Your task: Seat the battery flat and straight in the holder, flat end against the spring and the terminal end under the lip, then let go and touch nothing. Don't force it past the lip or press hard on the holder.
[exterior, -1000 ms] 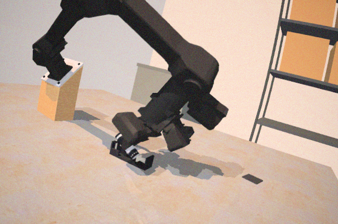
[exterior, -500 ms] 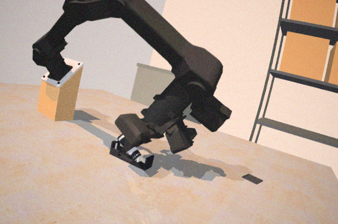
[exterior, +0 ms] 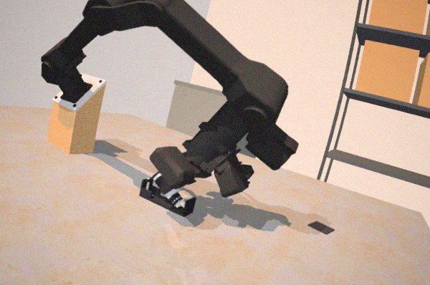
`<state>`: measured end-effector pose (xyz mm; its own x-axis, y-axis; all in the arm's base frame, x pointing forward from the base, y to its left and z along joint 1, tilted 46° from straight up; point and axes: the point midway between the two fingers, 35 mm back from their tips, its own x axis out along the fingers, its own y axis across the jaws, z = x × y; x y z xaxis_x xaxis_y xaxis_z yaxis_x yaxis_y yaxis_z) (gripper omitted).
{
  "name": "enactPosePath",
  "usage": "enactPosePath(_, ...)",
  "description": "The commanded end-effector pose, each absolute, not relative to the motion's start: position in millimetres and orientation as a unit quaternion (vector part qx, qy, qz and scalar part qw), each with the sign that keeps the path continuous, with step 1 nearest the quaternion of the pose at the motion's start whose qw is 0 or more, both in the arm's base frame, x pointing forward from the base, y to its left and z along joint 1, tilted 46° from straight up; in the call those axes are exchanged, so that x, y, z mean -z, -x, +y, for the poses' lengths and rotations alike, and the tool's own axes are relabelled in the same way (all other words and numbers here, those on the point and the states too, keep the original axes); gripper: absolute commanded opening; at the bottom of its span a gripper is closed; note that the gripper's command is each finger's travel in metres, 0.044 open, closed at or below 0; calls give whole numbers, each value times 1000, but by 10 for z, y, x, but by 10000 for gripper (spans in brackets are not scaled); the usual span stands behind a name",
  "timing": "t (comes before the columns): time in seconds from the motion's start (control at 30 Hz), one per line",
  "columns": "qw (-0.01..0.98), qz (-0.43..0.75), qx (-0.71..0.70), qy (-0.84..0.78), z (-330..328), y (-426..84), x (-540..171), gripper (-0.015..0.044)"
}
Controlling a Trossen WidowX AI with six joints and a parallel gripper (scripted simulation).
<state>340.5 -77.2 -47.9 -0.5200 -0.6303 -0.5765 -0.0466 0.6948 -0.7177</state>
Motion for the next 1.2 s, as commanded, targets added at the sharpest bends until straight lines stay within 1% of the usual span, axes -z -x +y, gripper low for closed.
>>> enactPosePath(0.0,446,805,330,208,-766,-3451,493,66)
enactPosePath(1.17,459,801,324,207,-767,-3534,515,66)
